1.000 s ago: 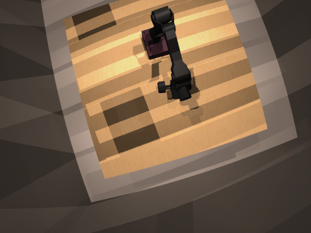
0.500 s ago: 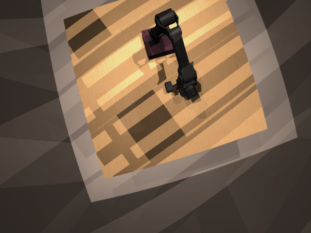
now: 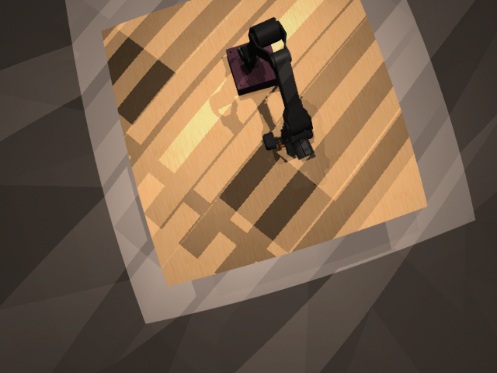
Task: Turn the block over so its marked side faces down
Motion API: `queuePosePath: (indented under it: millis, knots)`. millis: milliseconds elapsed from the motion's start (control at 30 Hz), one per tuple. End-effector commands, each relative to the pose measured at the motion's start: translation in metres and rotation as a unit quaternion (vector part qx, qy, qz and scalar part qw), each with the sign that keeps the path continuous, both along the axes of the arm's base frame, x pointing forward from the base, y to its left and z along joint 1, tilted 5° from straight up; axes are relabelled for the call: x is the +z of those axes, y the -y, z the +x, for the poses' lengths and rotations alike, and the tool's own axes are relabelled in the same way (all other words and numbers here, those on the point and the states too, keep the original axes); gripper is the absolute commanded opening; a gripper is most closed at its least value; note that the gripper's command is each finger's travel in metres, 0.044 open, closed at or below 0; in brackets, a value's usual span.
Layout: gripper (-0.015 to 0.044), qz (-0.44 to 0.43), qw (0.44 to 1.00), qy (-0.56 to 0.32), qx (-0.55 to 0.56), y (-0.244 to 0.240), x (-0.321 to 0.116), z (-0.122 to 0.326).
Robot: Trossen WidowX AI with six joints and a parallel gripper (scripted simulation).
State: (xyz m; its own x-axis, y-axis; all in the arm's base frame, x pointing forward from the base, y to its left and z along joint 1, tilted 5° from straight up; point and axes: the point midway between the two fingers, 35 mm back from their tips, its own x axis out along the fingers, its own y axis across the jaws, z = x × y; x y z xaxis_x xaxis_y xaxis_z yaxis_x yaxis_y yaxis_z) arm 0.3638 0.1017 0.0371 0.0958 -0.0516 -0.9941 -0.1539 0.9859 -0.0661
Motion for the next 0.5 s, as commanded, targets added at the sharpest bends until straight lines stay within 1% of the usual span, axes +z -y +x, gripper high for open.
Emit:
queuePosePath:
  millis: [0,367,467]
  knots:
    - [0.044,0.0,1.0,-0.004,0.002,0.001,-0.008,-0.001]
    - [0.044,0.0,1.0,-0.004,0.002,0.002,-0.023,-0.001]
    - [0.0361,0.0,1.0,-0.004,0.002,0.002,-0.023,-0.001]
